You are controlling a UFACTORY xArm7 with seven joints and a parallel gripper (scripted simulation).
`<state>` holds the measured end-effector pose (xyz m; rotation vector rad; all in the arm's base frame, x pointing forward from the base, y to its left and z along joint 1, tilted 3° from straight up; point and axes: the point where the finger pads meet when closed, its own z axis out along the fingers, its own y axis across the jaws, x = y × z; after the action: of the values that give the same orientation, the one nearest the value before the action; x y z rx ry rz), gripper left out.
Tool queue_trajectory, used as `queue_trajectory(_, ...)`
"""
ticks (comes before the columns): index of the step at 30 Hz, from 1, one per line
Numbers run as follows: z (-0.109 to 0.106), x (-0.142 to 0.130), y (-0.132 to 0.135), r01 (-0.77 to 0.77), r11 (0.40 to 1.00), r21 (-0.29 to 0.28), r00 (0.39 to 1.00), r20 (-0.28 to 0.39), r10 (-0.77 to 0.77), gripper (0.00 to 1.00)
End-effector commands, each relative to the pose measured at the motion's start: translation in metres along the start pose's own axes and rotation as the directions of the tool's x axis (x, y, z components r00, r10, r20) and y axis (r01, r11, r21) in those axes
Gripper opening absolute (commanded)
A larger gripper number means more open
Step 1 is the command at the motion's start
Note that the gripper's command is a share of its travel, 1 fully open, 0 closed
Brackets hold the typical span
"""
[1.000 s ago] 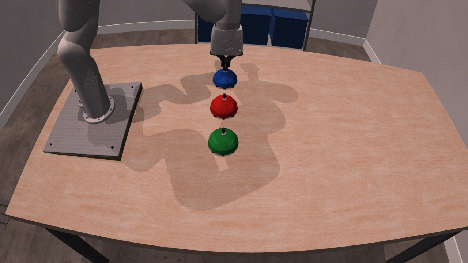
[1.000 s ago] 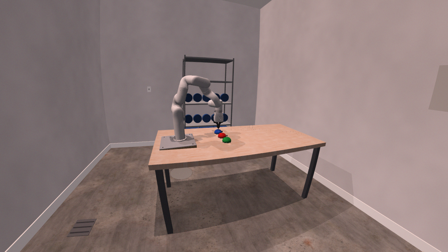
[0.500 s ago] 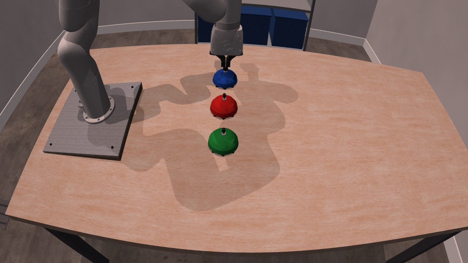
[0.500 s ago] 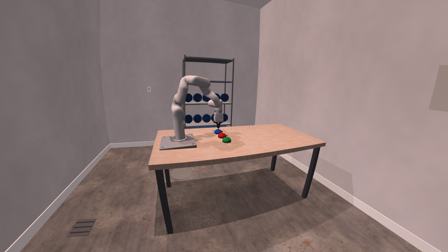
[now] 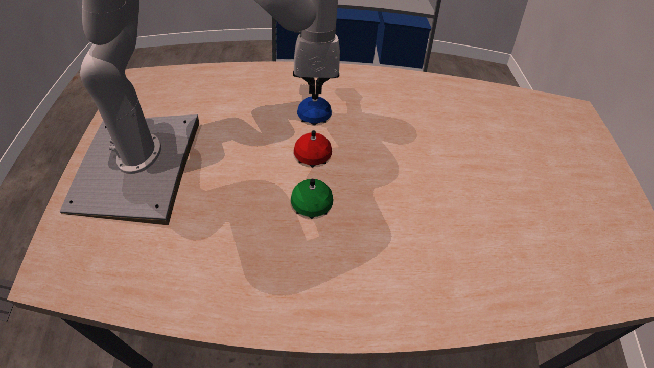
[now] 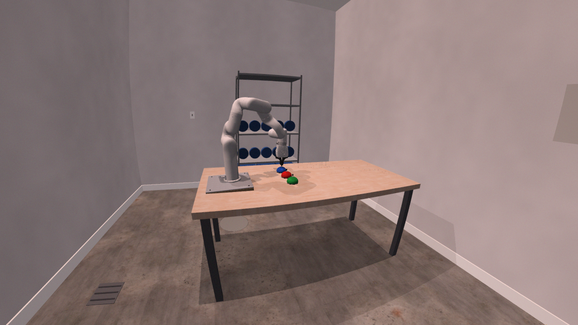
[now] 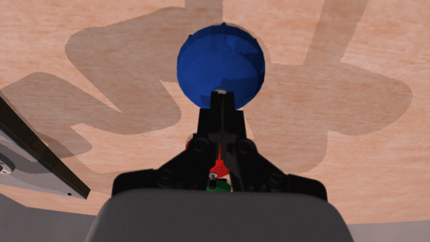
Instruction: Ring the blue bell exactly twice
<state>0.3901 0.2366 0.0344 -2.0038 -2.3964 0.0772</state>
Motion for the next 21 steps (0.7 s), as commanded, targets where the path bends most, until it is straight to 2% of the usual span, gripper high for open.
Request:
queue_trajectory(1,0.0,0.0,0.0,0.0,1.0,0.0,1.0,0.0,0.0,0.0)
queue_trajectory(21,-0.0029,0.0,0.0001,0.0,1.0,0.0,1.0,0.0,0.0,0.0)
